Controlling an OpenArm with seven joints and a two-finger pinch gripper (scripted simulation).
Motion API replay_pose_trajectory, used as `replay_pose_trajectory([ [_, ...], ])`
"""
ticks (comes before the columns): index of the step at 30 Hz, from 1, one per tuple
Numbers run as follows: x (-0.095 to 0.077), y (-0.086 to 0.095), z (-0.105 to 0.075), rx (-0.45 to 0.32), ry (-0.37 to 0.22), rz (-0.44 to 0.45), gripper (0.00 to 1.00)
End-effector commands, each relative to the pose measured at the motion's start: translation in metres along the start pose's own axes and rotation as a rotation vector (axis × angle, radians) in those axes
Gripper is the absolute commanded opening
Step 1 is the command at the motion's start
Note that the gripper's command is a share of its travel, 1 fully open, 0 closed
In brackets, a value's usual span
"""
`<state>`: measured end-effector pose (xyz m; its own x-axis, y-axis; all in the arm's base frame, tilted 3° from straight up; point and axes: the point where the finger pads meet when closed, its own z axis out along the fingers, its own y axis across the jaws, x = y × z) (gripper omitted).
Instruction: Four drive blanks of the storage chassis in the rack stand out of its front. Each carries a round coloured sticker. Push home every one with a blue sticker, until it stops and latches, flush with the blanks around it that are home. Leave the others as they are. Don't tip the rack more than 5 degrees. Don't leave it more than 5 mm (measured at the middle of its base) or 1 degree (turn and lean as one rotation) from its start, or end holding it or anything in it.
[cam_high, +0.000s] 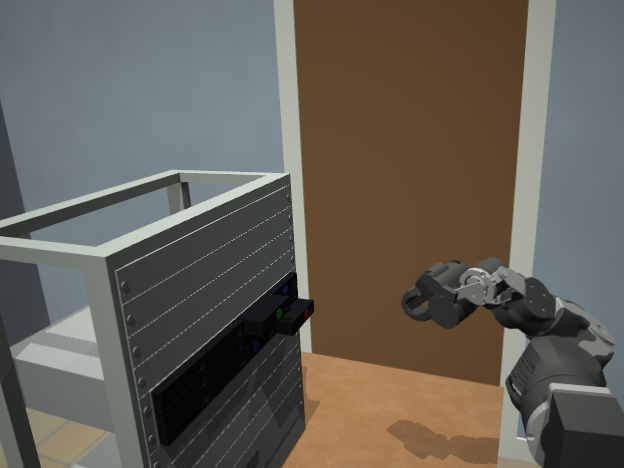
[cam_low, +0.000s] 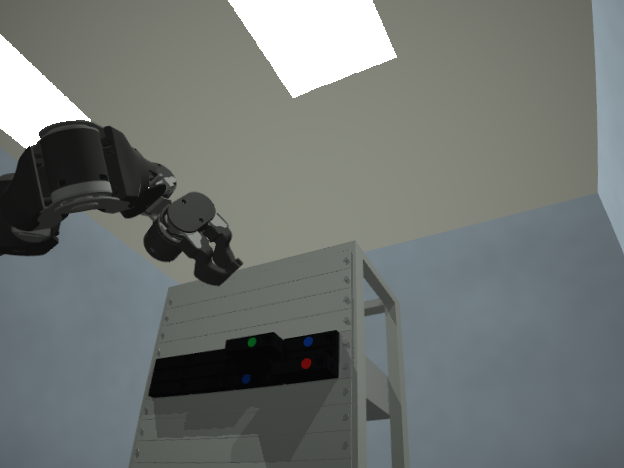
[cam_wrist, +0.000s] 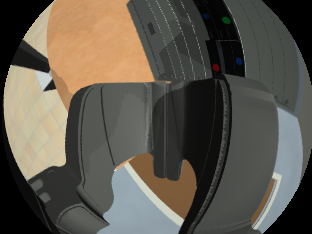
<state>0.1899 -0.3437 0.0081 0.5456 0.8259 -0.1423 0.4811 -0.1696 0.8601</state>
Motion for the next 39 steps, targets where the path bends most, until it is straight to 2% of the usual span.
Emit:
replay_pose_trajectory([
  [1,-0.0005,-0.0025,-0.0005,-0.221,0.173,-0.008,0.00],
  [39,-0.0019,-0.0041,-0.0026,-0.177,0.197,-0.030,0.00],
])
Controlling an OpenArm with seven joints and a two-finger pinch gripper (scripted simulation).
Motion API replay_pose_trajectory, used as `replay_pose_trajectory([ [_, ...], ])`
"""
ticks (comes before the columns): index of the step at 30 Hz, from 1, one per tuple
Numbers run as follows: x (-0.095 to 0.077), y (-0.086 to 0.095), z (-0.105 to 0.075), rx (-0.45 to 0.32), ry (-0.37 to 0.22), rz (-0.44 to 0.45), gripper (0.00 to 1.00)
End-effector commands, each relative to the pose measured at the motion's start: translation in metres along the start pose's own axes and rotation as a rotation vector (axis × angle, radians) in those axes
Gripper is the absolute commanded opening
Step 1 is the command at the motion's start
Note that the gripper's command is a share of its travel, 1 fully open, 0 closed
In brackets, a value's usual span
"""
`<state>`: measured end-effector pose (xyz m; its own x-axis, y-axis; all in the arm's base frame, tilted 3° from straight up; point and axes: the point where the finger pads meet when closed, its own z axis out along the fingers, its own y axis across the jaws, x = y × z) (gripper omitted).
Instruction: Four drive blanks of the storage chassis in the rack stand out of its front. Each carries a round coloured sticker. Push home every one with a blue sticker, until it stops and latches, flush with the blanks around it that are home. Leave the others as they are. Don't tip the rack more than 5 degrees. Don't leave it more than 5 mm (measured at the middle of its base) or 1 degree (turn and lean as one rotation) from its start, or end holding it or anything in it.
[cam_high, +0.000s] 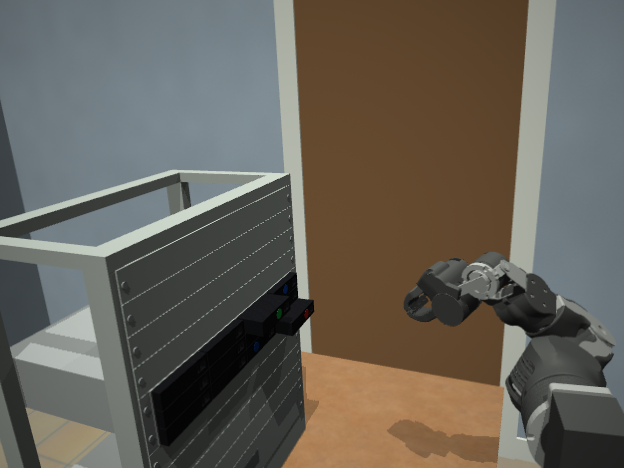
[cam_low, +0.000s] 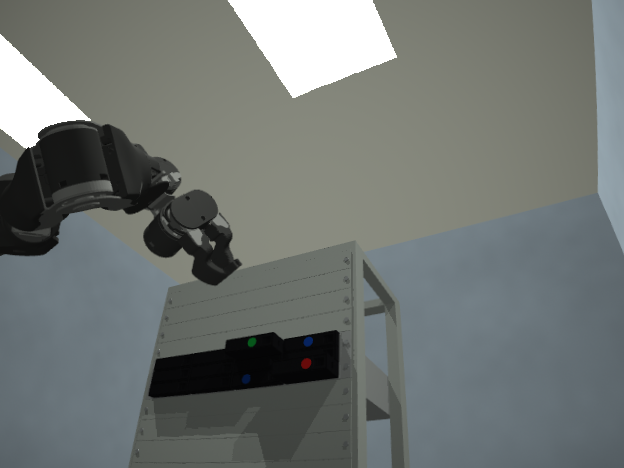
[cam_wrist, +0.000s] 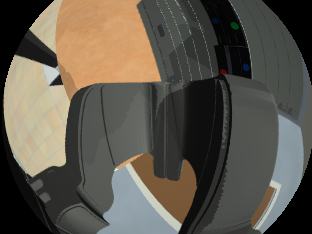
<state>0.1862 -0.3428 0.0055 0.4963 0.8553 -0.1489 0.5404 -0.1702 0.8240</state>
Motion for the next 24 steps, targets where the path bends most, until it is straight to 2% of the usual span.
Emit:
replay_pose_trajectory([
  [1,-0.0009,-0.0001,-0.0009,-0.239,0.148,-0.005,0.00],
  [24,-0.0018,-0.0015,-0.0025,-0.223,0.154,-0.012,0.00],
])
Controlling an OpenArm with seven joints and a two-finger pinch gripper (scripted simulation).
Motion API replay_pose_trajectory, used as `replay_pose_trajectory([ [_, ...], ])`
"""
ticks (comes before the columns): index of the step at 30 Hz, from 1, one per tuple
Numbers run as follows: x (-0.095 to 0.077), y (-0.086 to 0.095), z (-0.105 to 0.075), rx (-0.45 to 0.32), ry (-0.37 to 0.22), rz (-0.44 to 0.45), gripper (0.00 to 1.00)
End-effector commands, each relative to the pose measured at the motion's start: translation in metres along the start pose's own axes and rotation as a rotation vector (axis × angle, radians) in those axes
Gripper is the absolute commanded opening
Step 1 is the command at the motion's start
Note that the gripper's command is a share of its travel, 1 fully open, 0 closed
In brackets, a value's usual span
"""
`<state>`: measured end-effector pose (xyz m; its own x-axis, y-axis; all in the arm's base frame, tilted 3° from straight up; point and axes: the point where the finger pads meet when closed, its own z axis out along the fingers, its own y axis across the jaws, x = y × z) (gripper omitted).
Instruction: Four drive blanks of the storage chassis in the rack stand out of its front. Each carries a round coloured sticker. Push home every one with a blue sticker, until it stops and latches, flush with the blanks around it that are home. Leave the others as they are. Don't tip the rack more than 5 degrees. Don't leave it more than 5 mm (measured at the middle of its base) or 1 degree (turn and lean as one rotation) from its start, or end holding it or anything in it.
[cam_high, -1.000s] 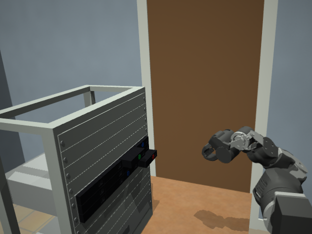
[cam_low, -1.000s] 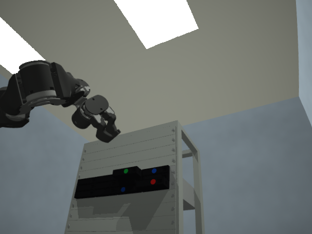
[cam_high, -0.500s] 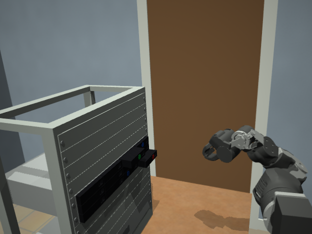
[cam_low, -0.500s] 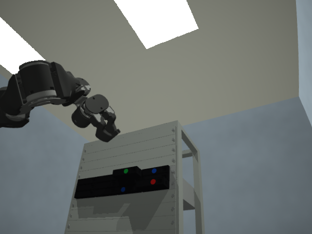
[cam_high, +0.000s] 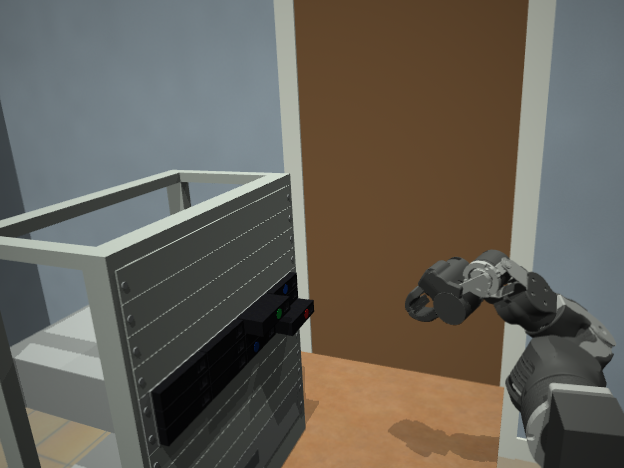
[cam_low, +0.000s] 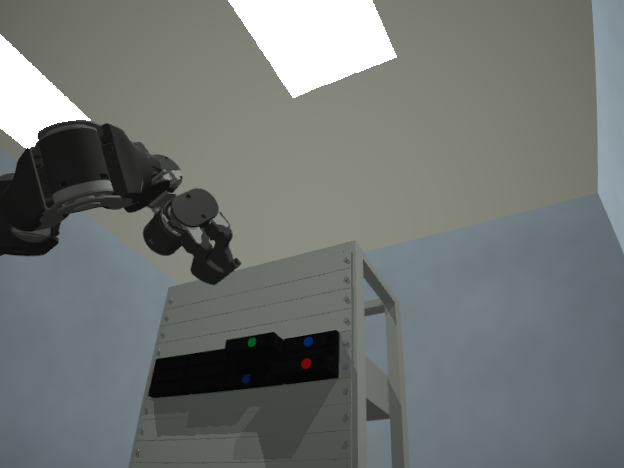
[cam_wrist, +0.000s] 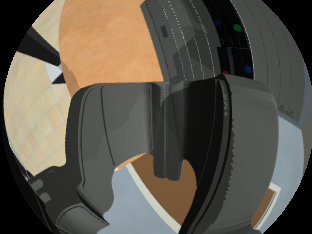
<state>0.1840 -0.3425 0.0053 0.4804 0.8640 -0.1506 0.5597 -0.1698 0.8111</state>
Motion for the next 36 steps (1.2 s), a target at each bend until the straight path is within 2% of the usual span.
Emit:
replay_pose_trajectory([
  [1,-0.0010,-0.0001,-0.0010,-0.244,0.139,-0.003,0.00],
  [36,-0.0022,-0.0021,-0.0032,-0.238,0.140,-0.007,0.00],
])
